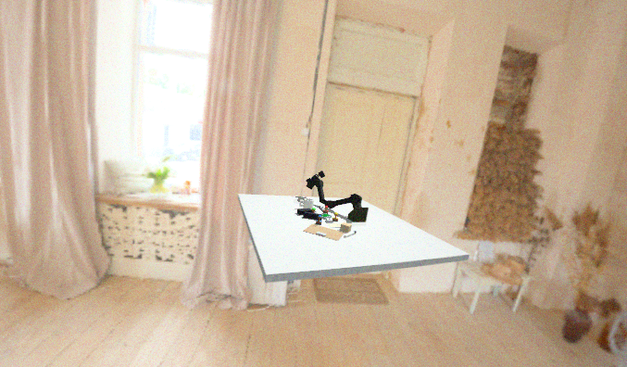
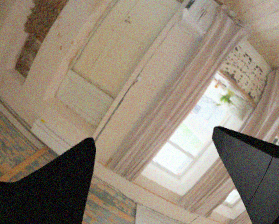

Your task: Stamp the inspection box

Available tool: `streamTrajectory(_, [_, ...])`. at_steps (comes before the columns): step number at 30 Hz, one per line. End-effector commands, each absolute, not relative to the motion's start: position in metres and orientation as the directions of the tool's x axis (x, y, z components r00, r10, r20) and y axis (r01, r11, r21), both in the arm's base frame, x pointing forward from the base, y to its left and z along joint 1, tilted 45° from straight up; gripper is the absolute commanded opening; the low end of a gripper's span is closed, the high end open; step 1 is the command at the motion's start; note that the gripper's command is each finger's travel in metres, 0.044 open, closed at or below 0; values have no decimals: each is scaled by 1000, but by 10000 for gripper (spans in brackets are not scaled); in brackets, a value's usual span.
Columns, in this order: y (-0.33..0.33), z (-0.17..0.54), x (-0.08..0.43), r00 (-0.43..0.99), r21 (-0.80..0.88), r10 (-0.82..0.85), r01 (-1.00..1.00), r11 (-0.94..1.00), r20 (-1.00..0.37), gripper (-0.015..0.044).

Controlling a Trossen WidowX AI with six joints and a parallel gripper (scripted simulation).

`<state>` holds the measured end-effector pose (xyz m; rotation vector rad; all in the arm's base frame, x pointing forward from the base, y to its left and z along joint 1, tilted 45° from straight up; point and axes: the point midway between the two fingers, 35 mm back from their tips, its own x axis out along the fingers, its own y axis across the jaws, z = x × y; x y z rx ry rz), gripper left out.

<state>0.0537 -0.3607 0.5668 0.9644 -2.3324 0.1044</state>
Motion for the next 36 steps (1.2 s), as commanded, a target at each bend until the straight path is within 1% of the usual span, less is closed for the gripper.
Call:
streamTrajectory(1, [-359, 569, 52, -553, 143, -611, -664, 734, 566, 374])
streamTrajectory(3, [-345, 582, 37, -567, 78, -567, -663, 744, 598, 321])
streamTrajectory(7, [-294, 619, -3, -598, -111, -418, -652, 750, 684, 224])
streamTrajectory(10, [-260, 638, -23, -608, -216, -316, -641, 736, 728, 224])
streamTrajectory(13, [-230, 648, -33, -607, -337, -228, -670, 661, 761, 224])
streamTrajectory(20, [-114, 679, -67, -571, -531, 106, -657, 536, 814, 224])
streamTrajectory(23, [-71, 684, -70, -526, -559, 218, -672, 485, 822, 224])
streamTrajectory(28, [9, 685, -65, -434, -599, 433, -695, 398, 790, 224])
streamTrajectory(32, [73, 676, -51, -329, -601, 596, -724, 340, 733, 224])
streamTrajectory(36, [136, 657, -25, -194, -577, 742, -759, 301, 642, 224])
